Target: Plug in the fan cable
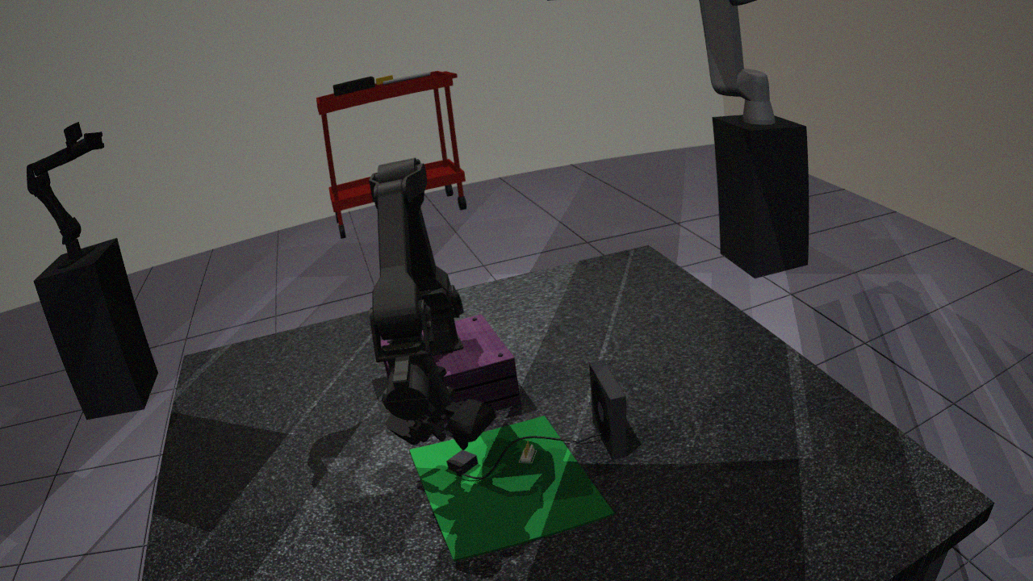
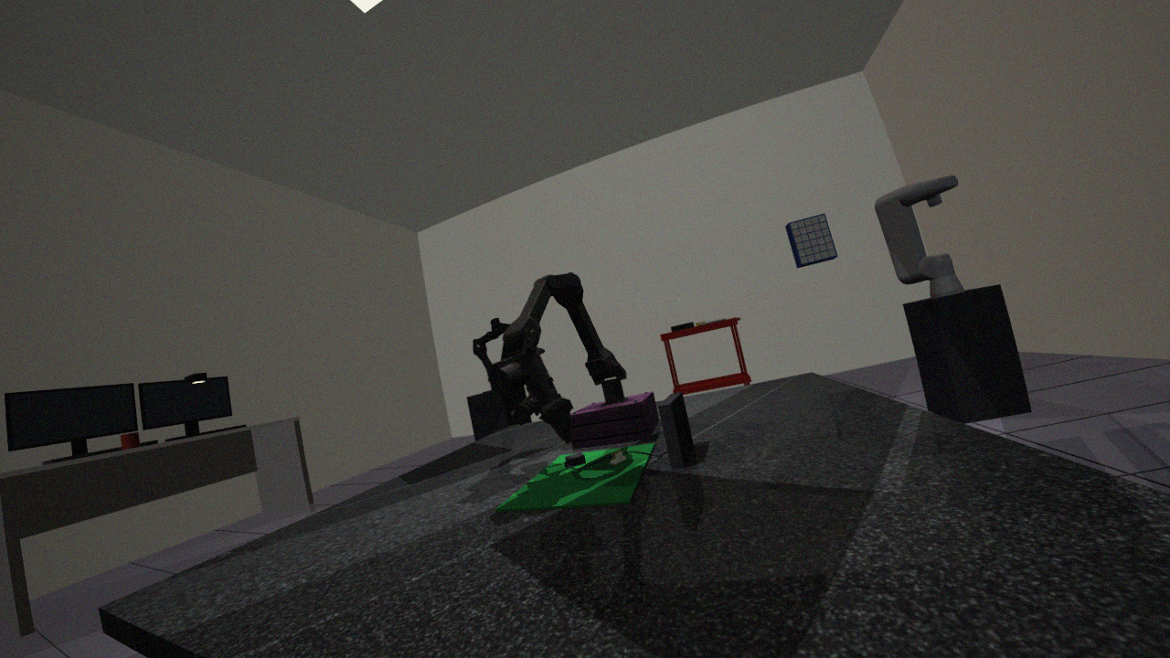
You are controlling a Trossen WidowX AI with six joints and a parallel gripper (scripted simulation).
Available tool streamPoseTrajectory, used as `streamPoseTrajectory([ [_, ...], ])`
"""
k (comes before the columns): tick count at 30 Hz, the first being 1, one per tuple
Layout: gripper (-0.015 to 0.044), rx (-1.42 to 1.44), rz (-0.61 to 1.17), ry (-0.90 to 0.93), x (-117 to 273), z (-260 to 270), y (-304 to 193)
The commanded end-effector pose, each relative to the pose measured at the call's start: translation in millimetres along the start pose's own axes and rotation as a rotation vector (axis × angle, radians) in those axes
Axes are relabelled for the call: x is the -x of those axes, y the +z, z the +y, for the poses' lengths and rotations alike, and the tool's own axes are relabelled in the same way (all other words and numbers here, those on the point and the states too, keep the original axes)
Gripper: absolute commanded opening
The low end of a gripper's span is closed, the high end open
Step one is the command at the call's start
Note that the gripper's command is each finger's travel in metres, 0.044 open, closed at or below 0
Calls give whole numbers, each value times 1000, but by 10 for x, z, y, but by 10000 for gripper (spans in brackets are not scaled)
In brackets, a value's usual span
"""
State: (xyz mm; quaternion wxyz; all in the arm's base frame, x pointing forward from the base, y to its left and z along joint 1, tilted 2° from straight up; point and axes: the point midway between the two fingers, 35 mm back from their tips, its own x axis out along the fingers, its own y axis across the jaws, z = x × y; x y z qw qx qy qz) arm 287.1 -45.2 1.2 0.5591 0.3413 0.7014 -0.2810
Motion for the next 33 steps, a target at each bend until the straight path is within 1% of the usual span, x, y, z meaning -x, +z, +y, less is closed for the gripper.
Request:
streamPoseTrajectory([
  [1,210,-7,6,-11,-120,-24,4],
  [30,210,-7,6,-11,-508,-31,96],
  [33,131,-6,8,-8,-484,-22,91],
])
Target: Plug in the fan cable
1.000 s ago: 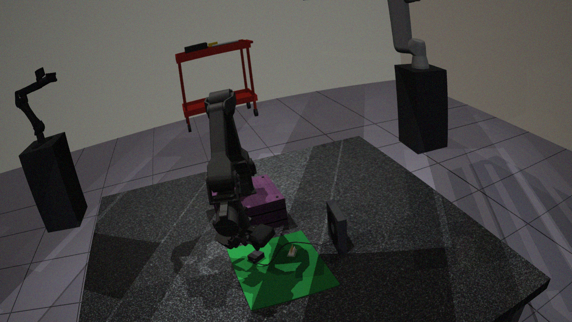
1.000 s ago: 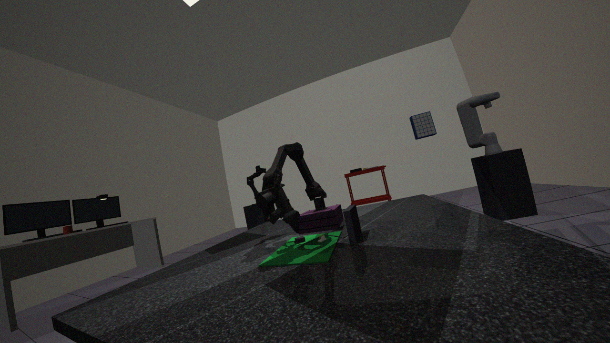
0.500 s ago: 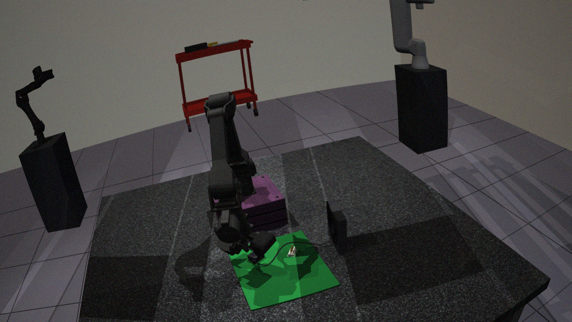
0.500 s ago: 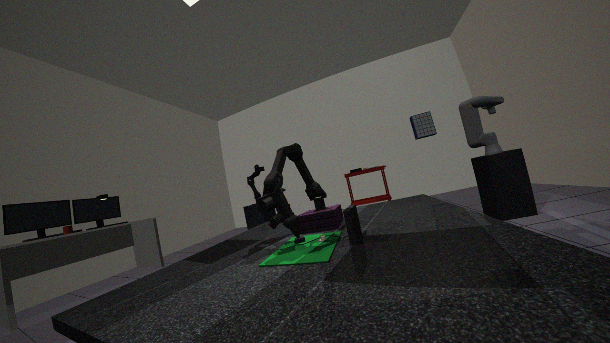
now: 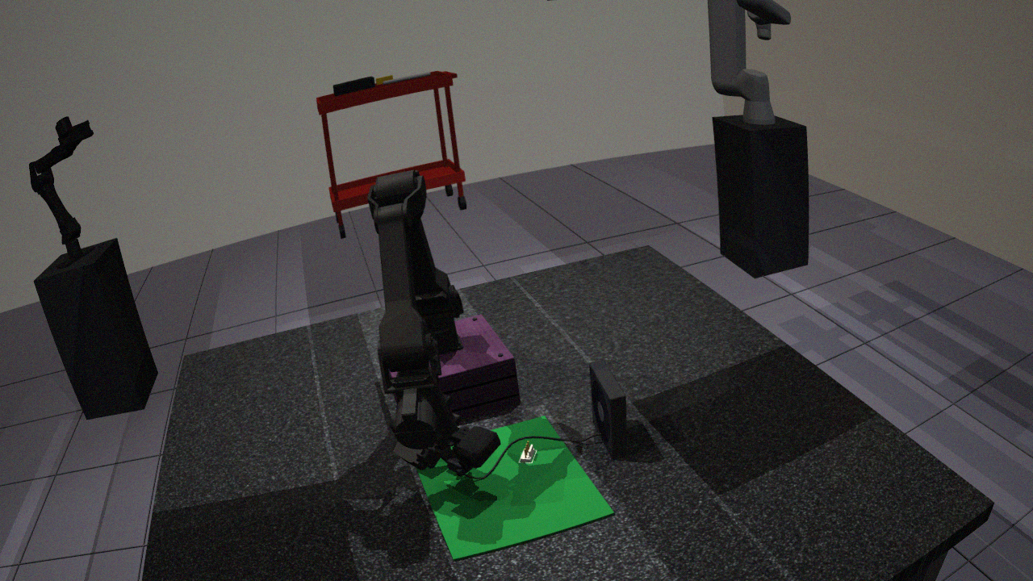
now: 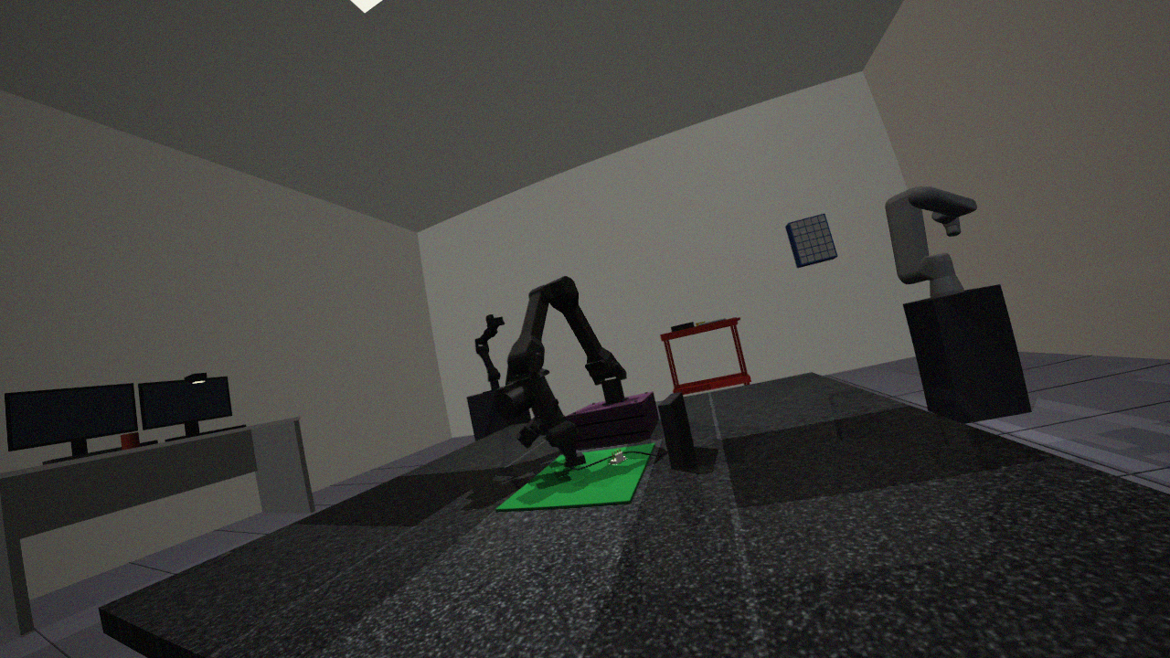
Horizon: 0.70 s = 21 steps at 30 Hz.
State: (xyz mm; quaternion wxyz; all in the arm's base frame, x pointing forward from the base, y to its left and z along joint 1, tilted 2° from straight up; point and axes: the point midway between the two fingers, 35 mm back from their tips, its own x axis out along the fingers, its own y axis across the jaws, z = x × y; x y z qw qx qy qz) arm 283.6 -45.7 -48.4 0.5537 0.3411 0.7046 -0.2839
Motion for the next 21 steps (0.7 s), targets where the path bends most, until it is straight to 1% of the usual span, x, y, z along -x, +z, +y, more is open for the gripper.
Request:
streamPoseTrajectory([
  [1,105,0,-1,1,5,2,1],
  [2,79,0,-1,1,5,2,1],
  [11,19,0,-1,1,5,2,1],
  [12,0,0,-1,1,10,2,0],
  [21,0,0,-2,0,265,12,-49],
])
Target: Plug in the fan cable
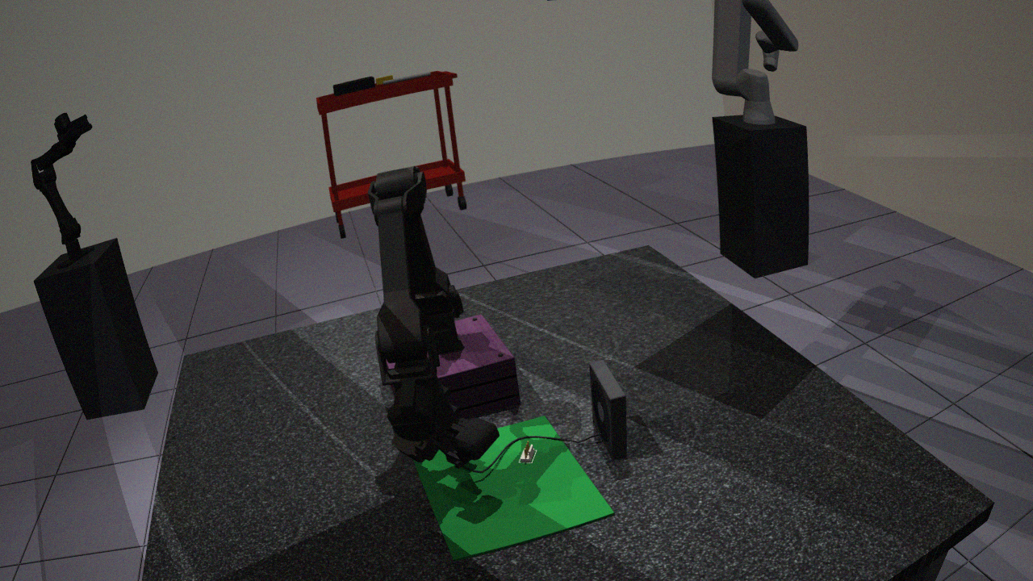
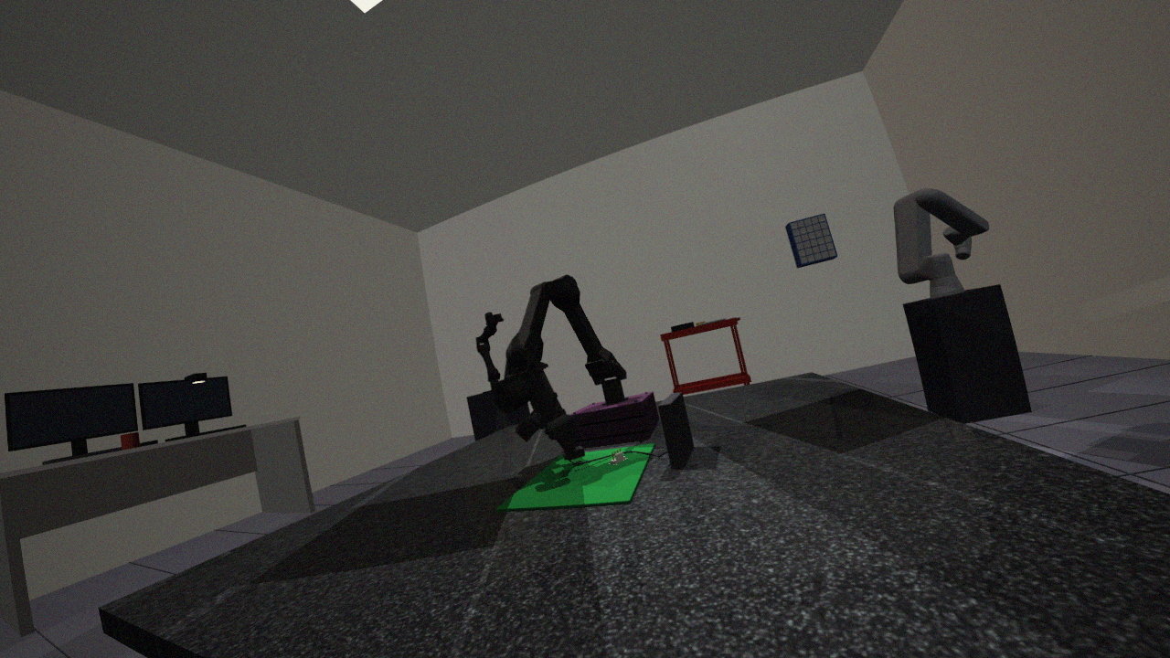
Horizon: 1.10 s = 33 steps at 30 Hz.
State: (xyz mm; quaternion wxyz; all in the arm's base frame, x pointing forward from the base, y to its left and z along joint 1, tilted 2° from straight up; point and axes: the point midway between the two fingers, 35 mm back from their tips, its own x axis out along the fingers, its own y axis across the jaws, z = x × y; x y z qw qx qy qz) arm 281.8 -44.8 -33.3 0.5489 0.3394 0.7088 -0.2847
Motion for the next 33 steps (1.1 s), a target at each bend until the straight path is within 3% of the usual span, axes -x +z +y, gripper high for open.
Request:
streamPoseTrajectory([
  [1,0,0,-12,9,153,24,-7],
  [17,0,22,-15,6,535,18,-127],
  [33,0,565,-66,-34,522,380,-204],
])
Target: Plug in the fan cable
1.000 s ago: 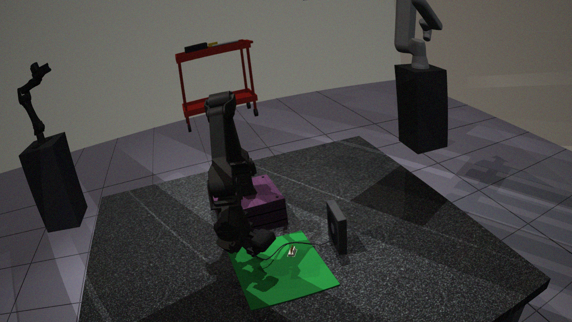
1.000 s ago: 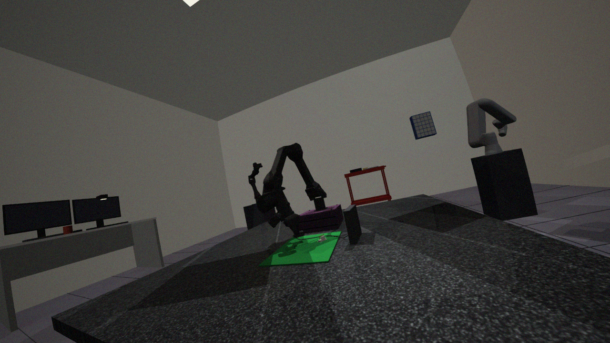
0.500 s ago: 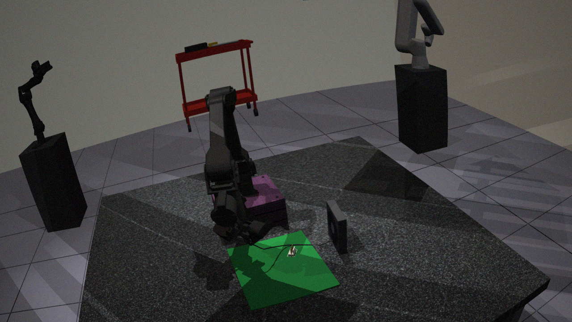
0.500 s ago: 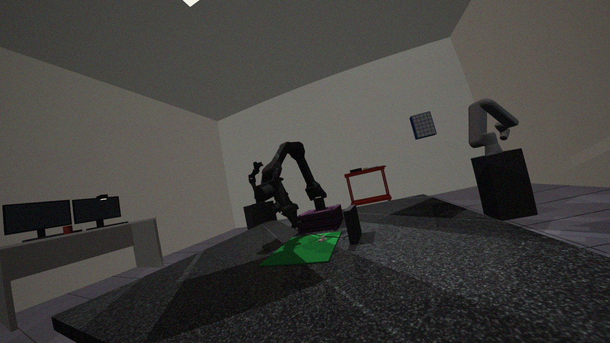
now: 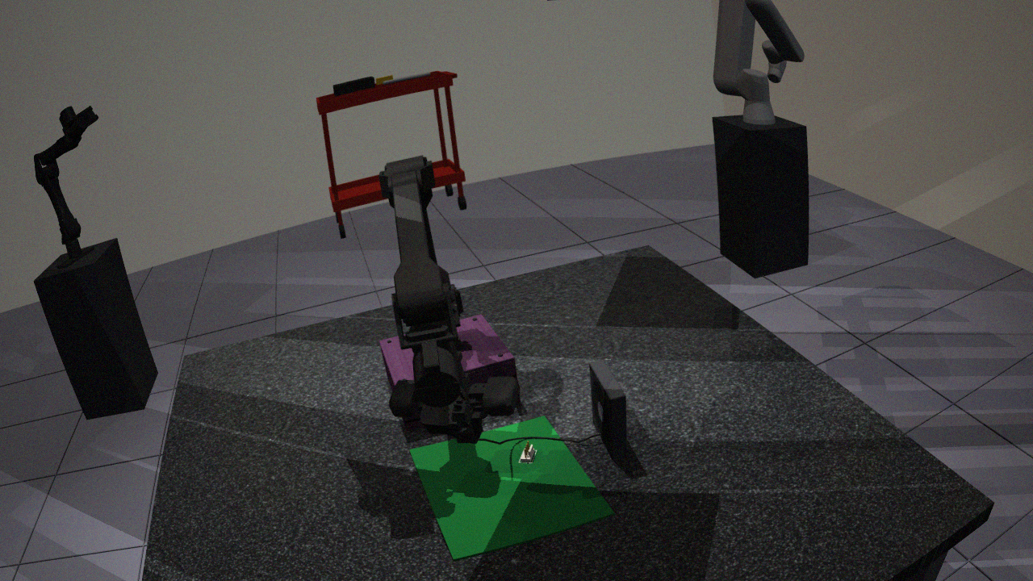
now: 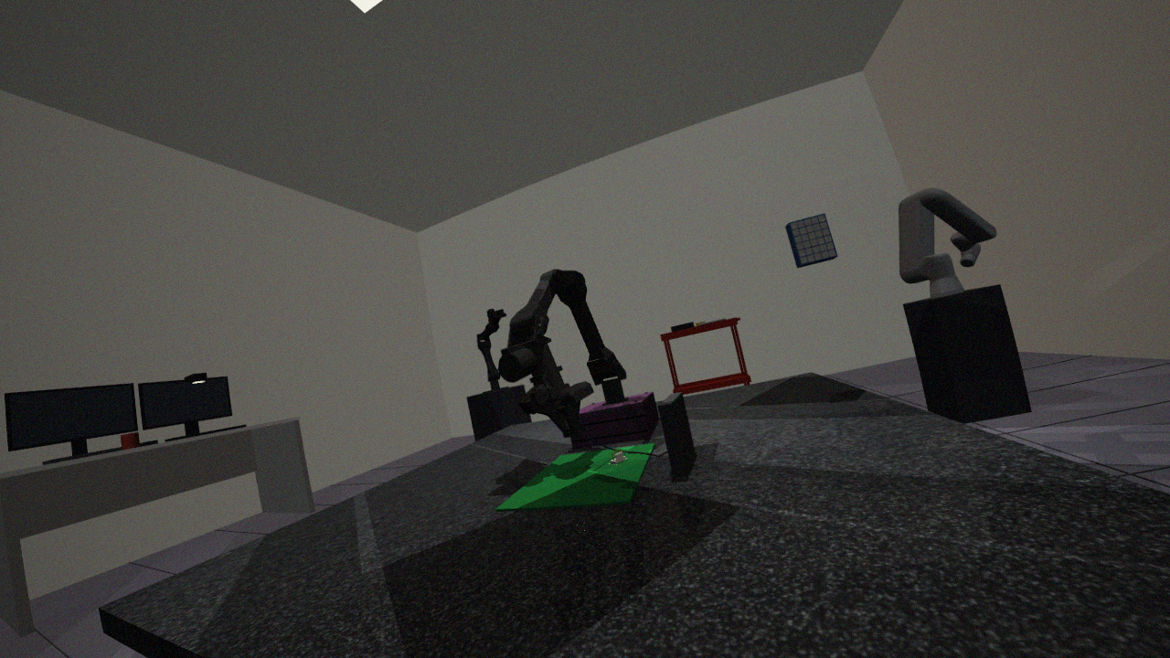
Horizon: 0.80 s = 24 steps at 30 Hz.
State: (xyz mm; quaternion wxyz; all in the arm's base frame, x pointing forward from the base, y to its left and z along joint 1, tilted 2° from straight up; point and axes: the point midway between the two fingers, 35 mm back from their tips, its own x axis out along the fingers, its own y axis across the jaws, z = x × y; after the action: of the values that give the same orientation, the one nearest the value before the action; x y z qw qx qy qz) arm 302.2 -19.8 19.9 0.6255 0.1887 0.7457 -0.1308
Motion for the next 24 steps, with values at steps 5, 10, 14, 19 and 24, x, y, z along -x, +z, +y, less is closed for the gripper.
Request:
streamPoseTrajectory([
  [5,0,276,-28,-23,10,195,53],
  [10,0,447,-40,-39,6,319,66],
  [14,0,584,-47,-52,2,420,73],
  [19,0,756,-56,-70,-4,549,76],
  [24,0,927,-63,-89,-11,680,74],
])
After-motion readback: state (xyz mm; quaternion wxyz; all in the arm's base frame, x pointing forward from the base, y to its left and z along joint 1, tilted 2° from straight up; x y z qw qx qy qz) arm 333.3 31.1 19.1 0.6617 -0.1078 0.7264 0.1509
